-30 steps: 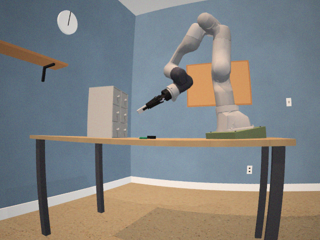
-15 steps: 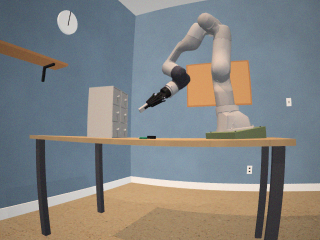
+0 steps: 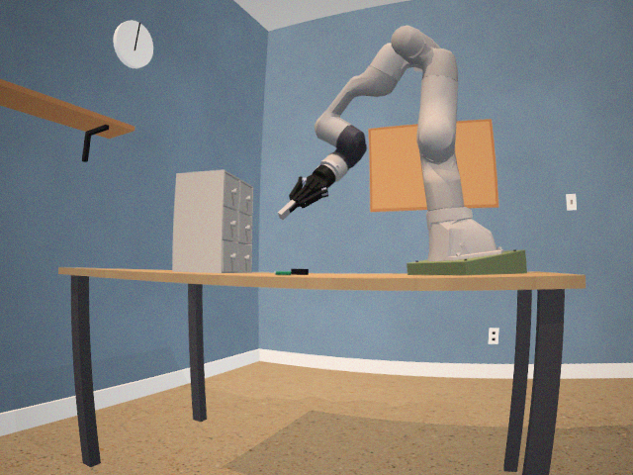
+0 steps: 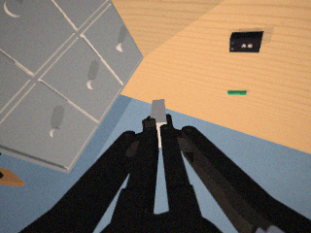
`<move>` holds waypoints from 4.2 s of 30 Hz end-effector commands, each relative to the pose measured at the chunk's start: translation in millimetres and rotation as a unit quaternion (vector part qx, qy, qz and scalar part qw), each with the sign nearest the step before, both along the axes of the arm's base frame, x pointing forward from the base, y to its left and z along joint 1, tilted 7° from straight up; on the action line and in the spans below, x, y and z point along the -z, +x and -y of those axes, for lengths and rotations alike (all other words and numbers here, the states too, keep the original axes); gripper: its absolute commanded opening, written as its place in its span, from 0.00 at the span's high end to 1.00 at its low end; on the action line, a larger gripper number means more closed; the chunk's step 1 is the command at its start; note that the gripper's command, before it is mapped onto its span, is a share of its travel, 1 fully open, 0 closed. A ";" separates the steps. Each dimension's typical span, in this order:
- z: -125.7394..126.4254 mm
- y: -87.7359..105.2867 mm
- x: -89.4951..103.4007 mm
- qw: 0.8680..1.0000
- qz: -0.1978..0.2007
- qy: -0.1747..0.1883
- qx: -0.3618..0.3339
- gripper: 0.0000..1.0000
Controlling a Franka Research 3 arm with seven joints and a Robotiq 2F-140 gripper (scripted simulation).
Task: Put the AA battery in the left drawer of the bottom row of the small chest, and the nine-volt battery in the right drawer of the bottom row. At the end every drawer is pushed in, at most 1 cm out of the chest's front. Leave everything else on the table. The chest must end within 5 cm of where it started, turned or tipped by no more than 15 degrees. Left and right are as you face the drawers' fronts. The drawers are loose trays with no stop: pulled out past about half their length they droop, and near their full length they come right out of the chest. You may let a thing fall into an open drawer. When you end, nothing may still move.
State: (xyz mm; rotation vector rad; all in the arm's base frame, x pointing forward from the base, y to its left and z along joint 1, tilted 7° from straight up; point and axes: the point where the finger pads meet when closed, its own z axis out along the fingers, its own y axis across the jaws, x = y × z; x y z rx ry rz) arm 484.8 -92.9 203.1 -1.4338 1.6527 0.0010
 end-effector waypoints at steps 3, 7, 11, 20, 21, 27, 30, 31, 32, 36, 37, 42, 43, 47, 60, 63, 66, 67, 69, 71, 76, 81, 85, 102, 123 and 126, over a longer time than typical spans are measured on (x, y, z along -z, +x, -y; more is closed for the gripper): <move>-3.2 -9.8 -4.2 0.994 0.011 -0.058 -0.088 1.00; -3.0 -12.2 -6.0 0.990 0.014 -0.077 -0.114 1.00; -2.5 -17.0 -9.8 0.979 0.019 -0.117 -0.168 1.00; -1.4 -28.2 -18.6 0.934 0.030 -0.205 -0.290 1.00; -1.4 -28.2 -18.6 0.934 0.030 -0.205 -0.290 1.00; -0.8 -34.3 -23.4 0.901 0.036 -0.251 -0.353 1.00; -0.5 -37.8 -26.2 0.878 0.039 -0.277 -0.388 1.00; -0.4 -38.9 -27.1 0.870 0.041 -0.285 -0.400 1.00; -0.3 -40.1 -28.0 0.862 0.042 -0.293 -0.411 1.00; 0.2 -44.4 -31.5 0.829 0.045 -0.324 -0.453 1.00; 0.2 -45.5 -32.3 0.821 0.046 -0.331 -0.463 1.00; 0.5 -48.5 -34.7 0.796 0.049 -0.351 -0.491 1.00; 0.6 -49.5 -35.5 0.788 0.050 -0.357 -0.499 1.00; 1.0 -53.2 -38.4 0.755 0.053 -0.381 -0.531 1.00; 1.8 -61.3 -44.8 0.675 0.059 -0.429 -0.597 1.00; 2.0 -63.0 -46.1 0.657 0.060 -0.438 -0.610 1.00; 2.1 -64.5 -47.3 0.642 0.061 -0.446 -0.621 1.00; 2.1 -64.9 -47.7 0.637 0.061 -0.449 -0.624 1.00; 2.2 -65.8 -48.3 0.628 0.062 -0.453 -0.630 1.00; 2.3 -66.5 -48.9 0.620 0.062 -0.457 -0.635 1.00; 2.4 -67.4 -49.6 0.610 0.063 -0.461 -0.641 1.00; 2.5 -68.5 -50.5 0.597 0.064 -0.467 -0.649 1.00; 2.5 -69.1 -50.9 0.591 0.064 -0.470 -0.653 1.00; 2.6 -69.5 -51.3 0.586 0.064 -0.472 -0.656 1.00; 3.8 -69.9 -51.4 0.590 0.062 -0.471 -0.653 1.00; 4.9 -69.6 -51.5 0.599 0.056 -0.470 -0.646 1.00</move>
